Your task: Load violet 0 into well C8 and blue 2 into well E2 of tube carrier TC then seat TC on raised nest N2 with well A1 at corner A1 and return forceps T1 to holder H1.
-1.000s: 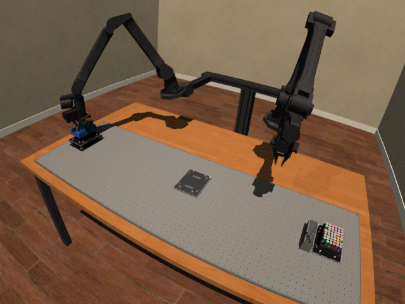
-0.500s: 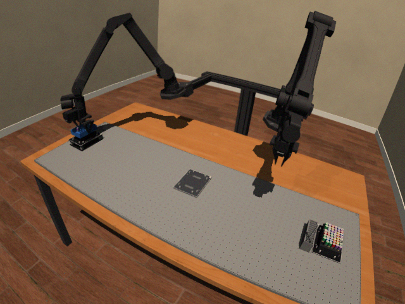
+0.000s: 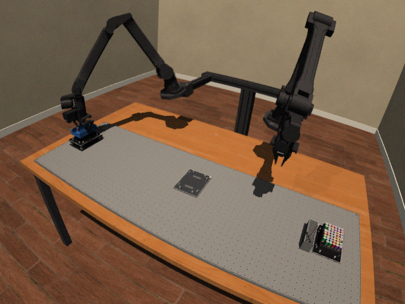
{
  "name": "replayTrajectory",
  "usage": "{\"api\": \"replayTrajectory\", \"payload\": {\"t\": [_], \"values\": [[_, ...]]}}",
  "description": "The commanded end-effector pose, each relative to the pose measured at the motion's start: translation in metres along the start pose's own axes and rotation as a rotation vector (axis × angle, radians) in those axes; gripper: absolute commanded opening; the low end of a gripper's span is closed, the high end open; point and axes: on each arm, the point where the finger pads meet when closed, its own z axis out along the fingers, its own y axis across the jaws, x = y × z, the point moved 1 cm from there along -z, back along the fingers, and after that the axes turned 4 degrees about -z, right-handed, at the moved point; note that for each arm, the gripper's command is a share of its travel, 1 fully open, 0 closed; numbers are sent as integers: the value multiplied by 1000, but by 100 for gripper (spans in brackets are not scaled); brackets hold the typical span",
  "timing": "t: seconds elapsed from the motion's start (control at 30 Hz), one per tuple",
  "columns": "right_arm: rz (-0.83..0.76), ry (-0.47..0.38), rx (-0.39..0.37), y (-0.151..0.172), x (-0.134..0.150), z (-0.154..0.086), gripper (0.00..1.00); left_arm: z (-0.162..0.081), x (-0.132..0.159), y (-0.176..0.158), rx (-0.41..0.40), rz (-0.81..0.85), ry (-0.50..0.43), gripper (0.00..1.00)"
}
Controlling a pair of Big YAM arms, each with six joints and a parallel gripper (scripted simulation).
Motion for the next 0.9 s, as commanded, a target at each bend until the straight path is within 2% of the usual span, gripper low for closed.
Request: {"api": "replayTrajectory", "payload": {"t": [0.0, 0.87], "values": [[3, -38, 31, -2, -13, -19, 0, 1, 2, 1, -1, -7, 19, 24], [4, -45, 37, -6, -16, -18, 0, 1, 2, 1, -1, -7, 19, 24]]}}
